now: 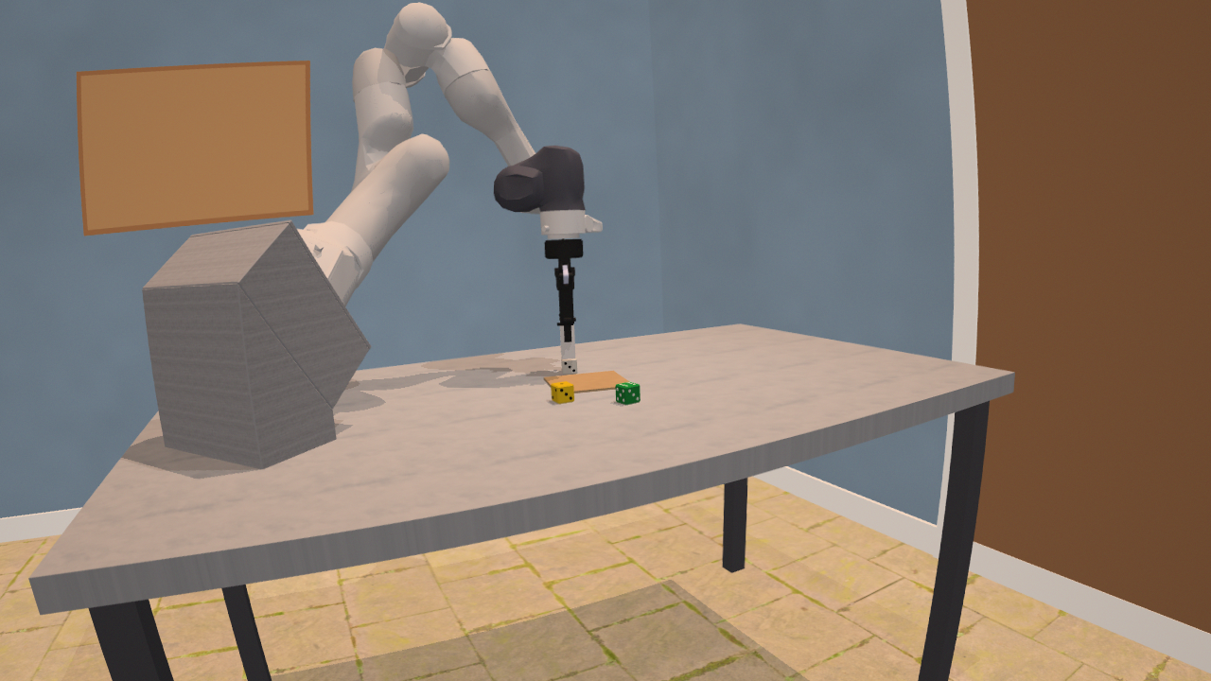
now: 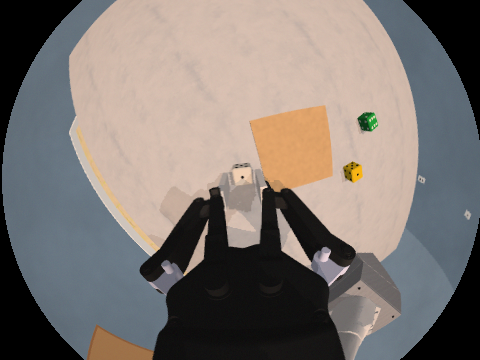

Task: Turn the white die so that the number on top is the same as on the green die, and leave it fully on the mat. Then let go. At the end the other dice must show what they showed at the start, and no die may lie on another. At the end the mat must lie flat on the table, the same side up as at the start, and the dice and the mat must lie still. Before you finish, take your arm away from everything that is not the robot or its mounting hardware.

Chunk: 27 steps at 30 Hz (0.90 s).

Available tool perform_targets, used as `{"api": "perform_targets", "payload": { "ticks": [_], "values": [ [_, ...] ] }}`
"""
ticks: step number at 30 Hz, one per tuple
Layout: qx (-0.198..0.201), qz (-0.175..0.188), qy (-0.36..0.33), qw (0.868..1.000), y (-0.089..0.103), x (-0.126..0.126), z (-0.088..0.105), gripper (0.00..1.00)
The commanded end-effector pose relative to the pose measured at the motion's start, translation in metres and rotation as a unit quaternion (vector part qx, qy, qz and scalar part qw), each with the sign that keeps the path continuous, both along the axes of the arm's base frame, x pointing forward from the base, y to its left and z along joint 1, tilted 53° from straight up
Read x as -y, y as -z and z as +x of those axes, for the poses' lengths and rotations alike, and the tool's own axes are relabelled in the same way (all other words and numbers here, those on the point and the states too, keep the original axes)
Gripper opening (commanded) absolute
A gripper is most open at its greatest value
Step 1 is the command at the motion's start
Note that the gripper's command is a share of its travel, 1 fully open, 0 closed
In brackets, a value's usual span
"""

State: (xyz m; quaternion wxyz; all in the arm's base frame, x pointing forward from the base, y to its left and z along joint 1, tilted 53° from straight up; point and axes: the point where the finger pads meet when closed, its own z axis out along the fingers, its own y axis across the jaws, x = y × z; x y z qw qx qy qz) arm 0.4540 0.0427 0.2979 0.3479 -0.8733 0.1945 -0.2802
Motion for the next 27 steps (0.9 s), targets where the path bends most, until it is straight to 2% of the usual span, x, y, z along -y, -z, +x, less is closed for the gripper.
{"api": "perform_targets", "payload": {
  "ticks": [1,15,27],
  "values": [
    [0.005,-0.003,0.001,1.000,0.002,0.000,0.005,0.28],
    [0.005,-0.003,0.001,1.000,0.016,-0.012,0.020,0.28],
    [0.004,-0.003,0.001,1.000,0.018,-0.013,0.022,0.28]
  ]
}}
